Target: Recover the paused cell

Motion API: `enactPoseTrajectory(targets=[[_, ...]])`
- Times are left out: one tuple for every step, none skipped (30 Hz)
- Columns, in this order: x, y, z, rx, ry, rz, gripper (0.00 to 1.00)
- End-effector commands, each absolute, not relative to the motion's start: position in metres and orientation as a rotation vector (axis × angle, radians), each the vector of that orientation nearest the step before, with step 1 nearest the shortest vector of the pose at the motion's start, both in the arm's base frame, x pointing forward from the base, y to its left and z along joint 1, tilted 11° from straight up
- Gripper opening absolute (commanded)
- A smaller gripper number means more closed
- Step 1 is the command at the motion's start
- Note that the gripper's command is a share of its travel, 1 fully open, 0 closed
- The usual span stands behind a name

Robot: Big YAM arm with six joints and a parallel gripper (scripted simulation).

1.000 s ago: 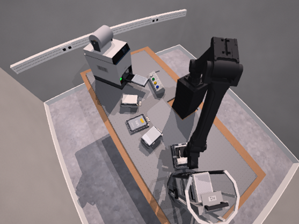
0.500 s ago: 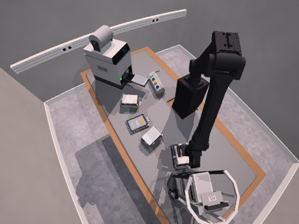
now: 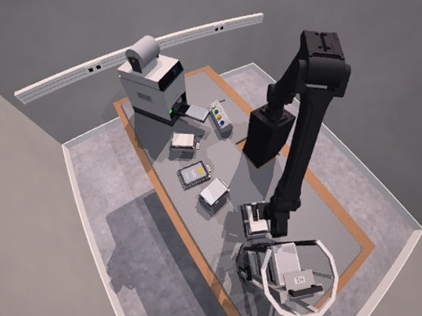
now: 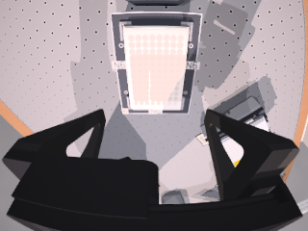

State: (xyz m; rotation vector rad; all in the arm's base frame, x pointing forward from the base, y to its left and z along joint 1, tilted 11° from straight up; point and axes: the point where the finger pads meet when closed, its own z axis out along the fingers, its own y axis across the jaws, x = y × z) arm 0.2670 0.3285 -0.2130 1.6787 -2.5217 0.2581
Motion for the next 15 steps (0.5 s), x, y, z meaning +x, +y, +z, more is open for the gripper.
enactPoseTrajectory(targets=[[0.269, 0.345, -0.187, 1.701, -2.549, 0.239, 1.0], [0.268, 0.344, -0.185, 1.7, -2.547, 0.241, 1.0], [0.268, 0.345, -0.182, 1.701, -2.548, 0.24, 1.0], [0.269, 0.347, -0.179, 1.702, -2.551, 0.238, 1.0], [0.27, 0.349, -0.176, 1.704, -2.554, 0.237, 1.0], [0.27, 0.35, -0.173, 1.704, -2.554, 0.237, 1.0], [0.27, 0.35, -0.171, 1.704, -2.553, 0.237, 1.0], [0.27, 0.35, -0.168, 1.703, -2.552, 0.237, 1.0], [0.269, 0.35, -0.166, 1.703, -2.552, 0.238, 1.0], [0.269, 0.35, -0.163, 1.703, -2.552, 0.238, 1.0], [0.269, 0.351, -0.16, 1.703, -2.553, 0.237, 1.0], [0.27, 0.352, -0.158, 1.704, -2.553, 0.237, 1.0], [0.27, 0.353, -0.155, 1.704, -2.554, 0.236, 1.0], [0.27, 0.353, -0.155, 1.704, -2.554, 0.236, 1.0], [0.27, 0.353, -0.155, 1.704, -2.554, 0.236, 1.0]])
